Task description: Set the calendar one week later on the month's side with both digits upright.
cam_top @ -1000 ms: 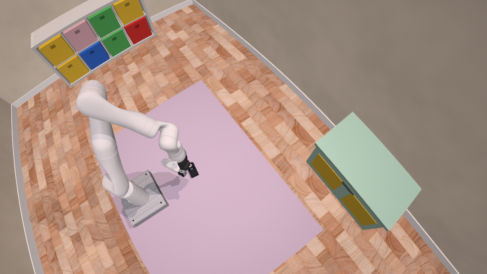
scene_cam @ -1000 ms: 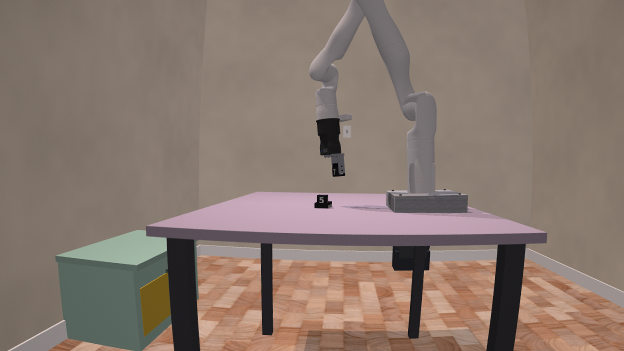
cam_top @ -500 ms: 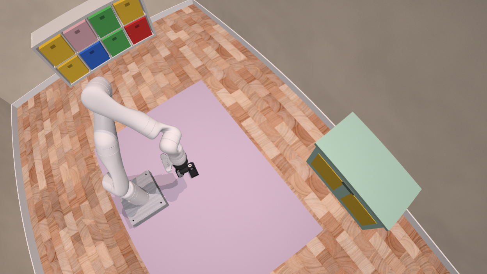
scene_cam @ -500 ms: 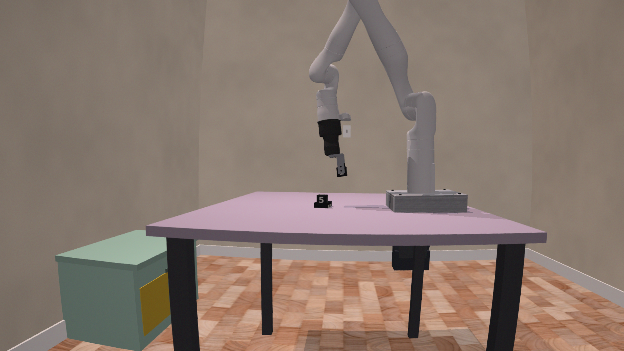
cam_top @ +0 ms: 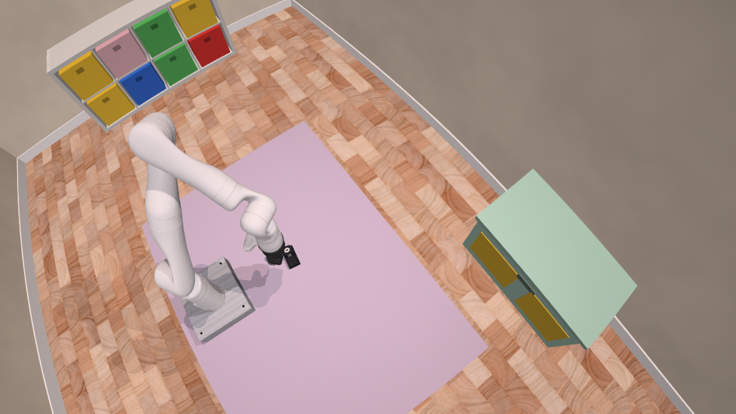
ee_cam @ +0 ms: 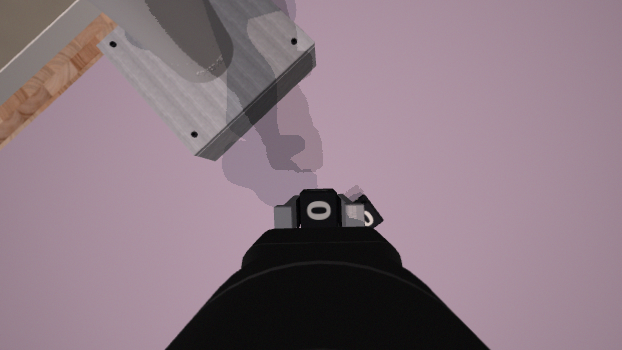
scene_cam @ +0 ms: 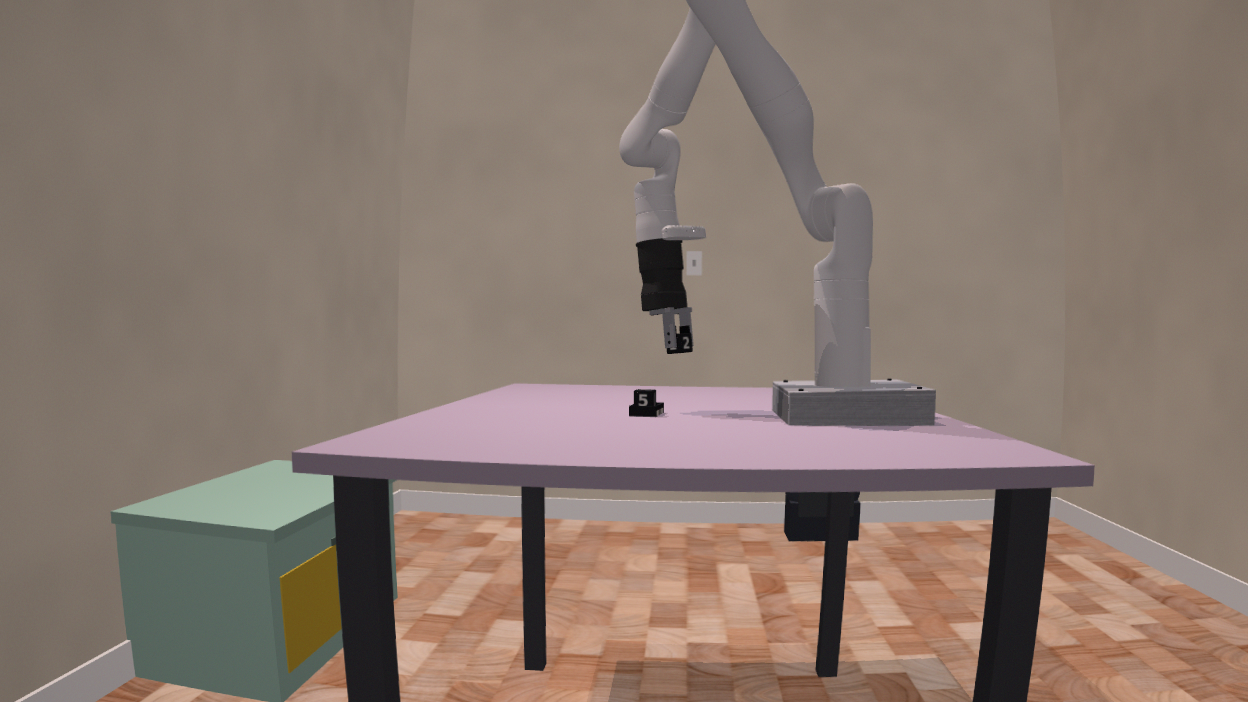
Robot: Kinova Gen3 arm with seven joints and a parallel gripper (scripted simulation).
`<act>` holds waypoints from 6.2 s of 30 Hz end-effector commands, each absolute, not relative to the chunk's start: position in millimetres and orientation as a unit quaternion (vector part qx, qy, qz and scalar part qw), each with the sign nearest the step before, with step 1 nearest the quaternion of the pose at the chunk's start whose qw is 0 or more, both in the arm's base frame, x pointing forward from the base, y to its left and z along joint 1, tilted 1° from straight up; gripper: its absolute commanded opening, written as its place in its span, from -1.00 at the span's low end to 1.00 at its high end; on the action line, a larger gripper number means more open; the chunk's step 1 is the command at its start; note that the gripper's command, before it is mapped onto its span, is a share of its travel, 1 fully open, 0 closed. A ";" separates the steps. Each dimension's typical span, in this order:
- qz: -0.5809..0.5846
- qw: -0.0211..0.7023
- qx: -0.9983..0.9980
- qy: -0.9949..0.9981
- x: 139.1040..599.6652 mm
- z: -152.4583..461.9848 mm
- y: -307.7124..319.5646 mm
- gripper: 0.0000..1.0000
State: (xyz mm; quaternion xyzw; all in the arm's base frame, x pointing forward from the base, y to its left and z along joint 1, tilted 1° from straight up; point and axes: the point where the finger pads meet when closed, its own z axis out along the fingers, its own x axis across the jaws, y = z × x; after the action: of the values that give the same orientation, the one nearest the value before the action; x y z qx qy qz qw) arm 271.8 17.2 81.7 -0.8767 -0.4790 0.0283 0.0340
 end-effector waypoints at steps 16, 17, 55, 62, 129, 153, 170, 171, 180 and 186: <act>0.015 0.014 -0.977 -0.210 295.5 84.6 20.6 0.20; 0.013 0.013 -0.981 -0.195 297.1 85.0 20.7 0.20; -0.012 0.006 -1.000 -0.012 320.6 91.2 19.6 0.20; -0.012 0.006 -1.000 -0.012 320.6 91.2 19.6 0.20; -0.011 0.007 -1.000 -0.012 322.3 27.8 21.3 0.20; -0.011 0.007 -1.000 -0.012 322.4 25.1 21.3 0.20; -0.011 0.007 -1.000 -0.012 322.7 13.0 21.5 0.20; -0.011 0.007 -1.000 -0.012 322.7 12.1 21.5 0.20; -0.011 0.007 -1.000 -0.012 322.8 6.4 21.6 0.20; -0.011 0.007 -1.000 -0.012 322.9 3.4 21.6 0.20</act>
State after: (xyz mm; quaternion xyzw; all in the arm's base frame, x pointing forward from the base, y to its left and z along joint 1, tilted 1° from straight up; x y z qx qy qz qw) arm 323.2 22.7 4.2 -0.9998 -0.0129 -0.0120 0.0071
